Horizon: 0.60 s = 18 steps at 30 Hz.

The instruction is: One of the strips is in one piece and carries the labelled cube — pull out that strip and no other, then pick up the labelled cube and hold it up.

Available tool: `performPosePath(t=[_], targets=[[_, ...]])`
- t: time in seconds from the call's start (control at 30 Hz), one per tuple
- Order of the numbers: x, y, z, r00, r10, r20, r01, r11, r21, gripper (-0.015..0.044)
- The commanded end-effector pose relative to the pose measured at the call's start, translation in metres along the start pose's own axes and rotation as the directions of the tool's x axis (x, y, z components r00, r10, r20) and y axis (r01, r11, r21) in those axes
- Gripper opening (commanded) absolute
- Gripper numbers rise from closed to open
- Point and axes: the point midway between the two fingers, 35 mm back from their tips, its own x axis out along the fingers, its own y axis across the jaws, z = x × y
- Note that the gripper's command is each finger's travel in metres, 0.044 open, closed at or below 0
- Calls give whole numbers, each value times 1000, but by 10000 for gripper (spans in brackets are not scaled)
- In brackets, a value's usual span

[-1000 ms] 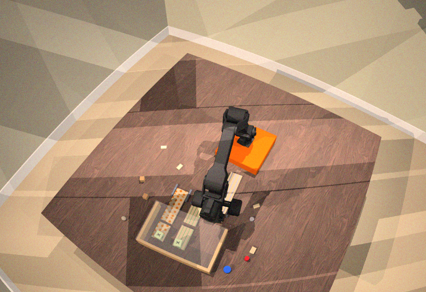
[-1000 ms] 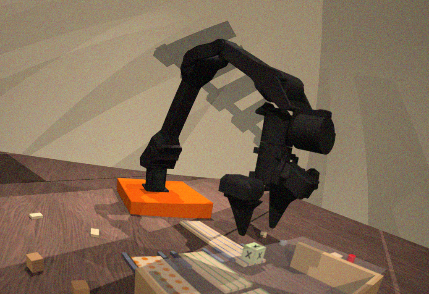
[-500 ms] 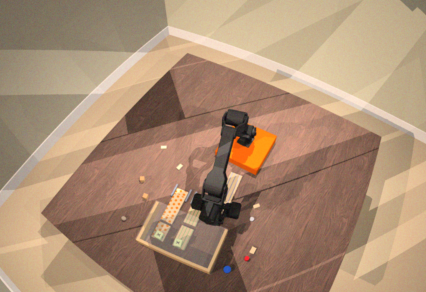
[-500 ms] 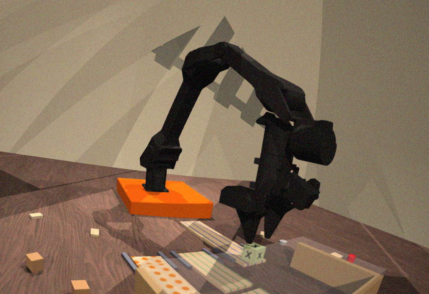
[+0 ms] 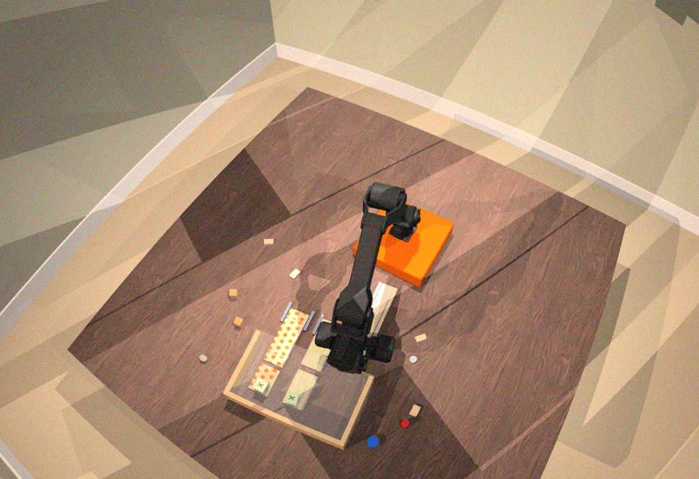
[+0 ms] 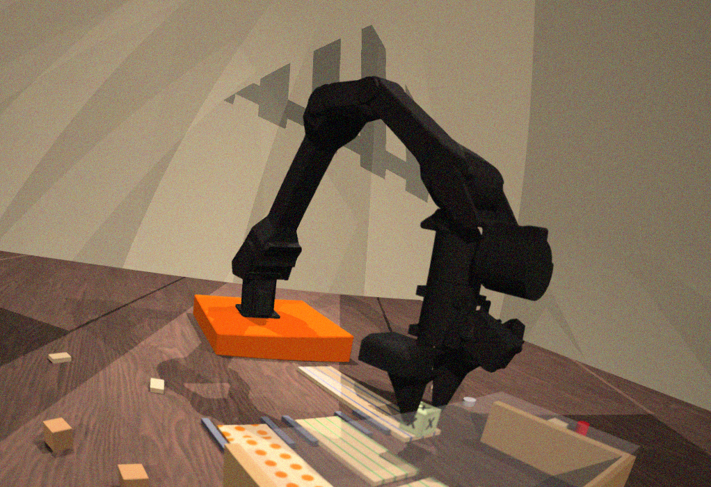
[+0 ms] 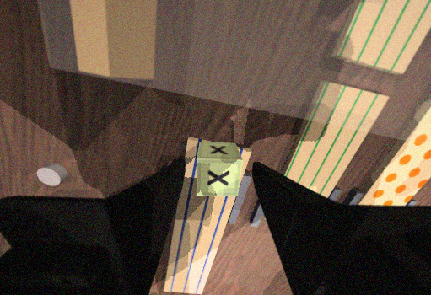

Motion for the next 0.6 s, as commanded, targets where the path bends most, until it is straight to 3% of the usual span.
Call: performPosePath(t=[0.0,0.3,0.43,0.57], targets=[[10,1,-3,1000,4,-10,-4,1000,-5,250],[14,1,-3,1000,4,-10,-4,1000,-5,250],[12,0,-2,1000,0,-6,0,1000,0,145],[12,0,-2,1000,0,-6,0,1000,0,118]])
